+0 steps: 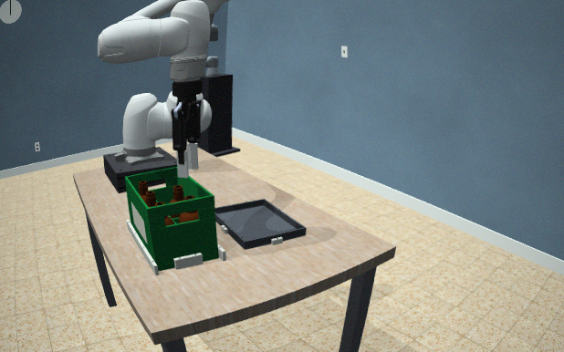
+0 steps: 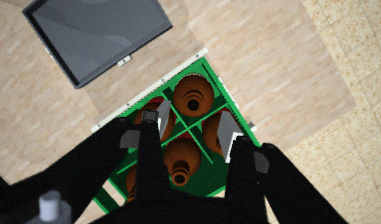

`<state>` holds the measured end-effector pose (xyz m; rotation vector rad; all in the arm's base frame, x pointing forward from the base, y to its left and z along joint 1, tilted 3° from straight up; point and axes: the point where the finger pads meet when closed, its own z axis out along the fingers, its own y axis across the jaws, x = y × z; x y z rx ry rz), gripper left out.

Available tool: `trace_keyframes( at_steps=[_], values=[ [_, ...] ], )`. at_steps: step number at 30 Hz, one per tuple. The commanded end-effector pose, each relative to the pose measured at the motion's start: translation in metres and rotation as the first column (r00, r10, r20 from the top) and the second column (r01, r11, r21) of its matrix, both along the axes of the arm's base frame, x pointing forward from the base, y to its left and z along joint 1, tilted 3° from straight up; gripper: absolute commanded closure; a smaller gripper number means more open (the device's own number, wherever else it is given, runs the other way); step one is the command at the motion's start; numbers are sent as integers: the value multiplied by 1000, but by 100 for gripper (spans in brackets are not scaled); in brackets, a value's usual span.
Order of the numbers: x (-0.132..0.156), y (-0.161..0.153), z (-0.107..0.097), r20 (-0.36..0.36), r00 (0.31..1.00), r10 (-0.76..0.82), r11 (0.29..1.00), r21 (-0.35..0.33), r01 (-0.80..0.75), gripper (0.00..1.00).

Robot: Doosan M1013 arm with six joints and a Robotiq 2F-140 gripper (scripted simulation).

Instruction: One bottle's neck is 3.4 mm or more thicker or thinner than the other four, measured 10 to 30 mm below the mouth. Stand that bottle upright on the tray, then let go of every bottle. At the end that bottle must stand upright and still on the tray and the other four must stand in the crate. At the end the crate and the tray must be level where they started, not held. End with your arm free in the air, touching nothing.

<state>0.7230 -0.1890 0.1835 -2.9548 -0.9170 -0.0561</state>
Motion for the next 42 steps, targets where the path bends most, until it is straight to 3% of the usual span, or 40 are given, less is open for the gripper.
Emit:
trace_keyframes(
  at_steps=[1,26,42],
  values=[
    [-2,1,-6,-4,1000,-4,1000,-2,4,62],
    [-1,3,-35,-4,1000,-4,1000,-2,4,62],
    [-1,3,-43,-4,1000,-4,1000,-2,4,62]
  ],
)
